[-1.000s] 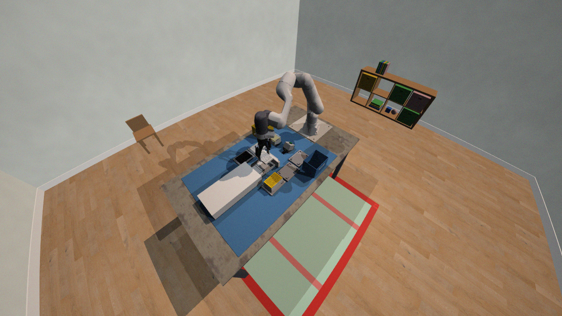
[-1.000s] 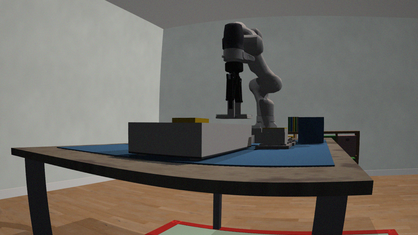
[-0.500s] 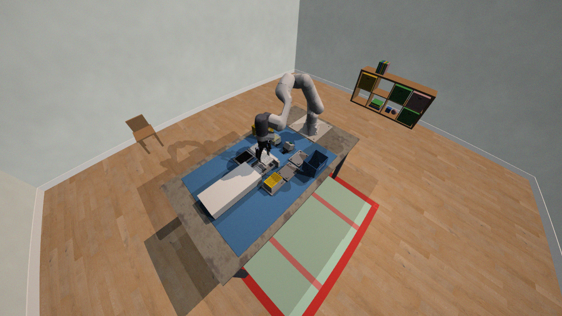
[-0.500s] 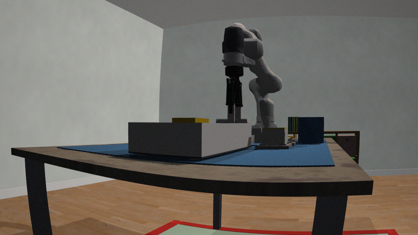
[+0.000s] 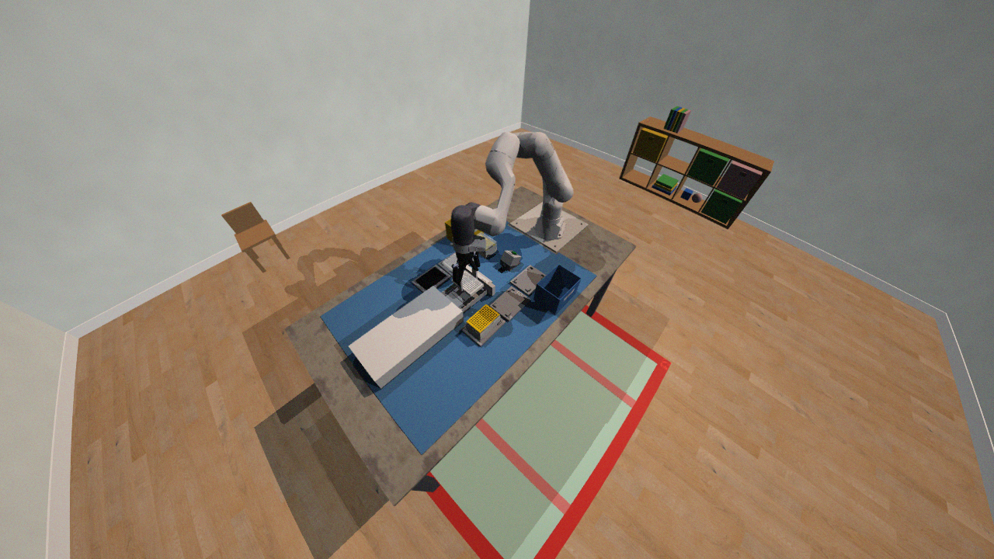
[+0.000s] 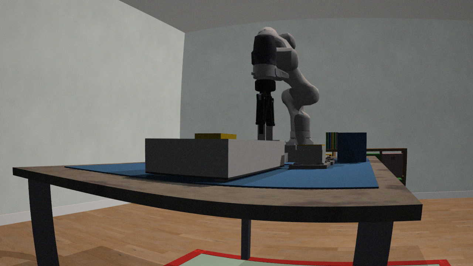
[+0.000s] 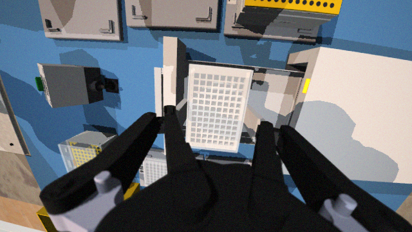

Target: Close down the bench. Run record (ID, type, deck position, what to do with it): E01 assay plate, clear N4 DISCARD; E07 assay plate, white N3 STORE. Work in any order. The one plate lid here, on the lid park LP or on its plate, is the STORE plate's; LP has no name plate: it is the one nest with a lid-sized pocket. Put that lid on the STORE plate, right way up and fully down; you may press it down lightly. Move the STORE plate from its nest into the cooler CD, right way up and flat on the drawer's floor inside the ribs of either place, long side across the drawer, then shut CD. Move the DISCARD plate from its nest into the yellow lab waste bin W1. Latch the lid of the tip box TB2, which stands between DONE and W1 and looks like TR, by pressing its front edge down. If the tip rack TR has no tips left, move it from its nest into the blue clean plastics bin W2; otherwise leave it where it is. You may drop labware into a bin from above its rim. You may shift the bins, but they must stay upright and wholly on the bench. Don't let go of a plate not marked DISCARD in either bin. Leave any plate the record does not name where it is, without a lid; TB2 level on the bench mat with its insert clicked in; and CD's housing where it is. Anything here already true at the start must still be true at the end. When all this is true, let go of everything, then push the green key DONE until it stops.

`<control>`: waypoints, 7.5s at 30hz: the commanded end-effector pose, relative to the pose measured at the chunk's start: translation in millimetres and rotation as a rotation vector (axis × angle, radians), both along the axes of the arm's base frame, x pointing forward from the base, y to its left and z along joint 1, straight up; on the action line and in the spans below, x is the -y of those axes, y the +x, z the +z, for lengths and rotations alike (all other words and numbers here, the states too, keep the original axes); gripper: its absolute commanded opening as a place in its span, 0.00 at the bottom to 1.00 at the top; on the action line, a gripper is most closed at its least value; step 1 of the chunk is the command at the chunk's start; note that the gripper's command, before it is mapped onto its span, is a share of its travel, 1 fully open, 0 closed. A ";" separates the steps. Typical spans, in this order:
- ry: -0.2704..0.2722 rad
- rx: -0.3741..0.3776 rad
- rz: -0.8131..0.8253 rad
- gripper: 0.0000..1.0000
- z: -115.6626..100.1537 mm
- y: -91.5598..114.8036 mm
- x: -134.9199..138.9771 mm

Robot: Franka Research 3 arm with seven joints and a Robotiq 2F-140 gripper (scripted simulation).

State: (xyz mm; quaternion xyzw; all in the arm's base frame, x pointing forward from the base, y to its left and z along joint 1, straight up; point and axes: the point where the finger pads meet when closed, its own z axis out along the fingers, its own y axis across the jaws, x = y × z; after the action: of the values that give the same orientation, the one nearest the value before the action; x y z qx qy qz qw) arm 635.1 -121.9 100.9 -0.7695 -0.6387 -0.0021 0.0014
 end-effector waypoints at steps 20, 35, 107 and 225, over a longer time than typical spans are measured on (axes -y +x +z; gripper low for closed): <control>-0.002 0.006 -0.005 0.00 -26.6 2.2 -1.3; -0.002 0.006 -0.005 0.00 -40.8 2.3 -1.4; -0.002 0.006 -0.005 0.00 -47.8 1.0 -1.0; -0.002 0.006 -0.005 0.61 -55.8 0.8 -1.7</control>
State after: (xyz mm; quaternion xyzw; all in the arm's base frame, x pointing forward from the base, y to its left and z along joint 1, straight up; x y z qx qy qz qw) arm 635.9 -121.4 46.5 -0.7708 -0.6371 -0.0039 -0.0008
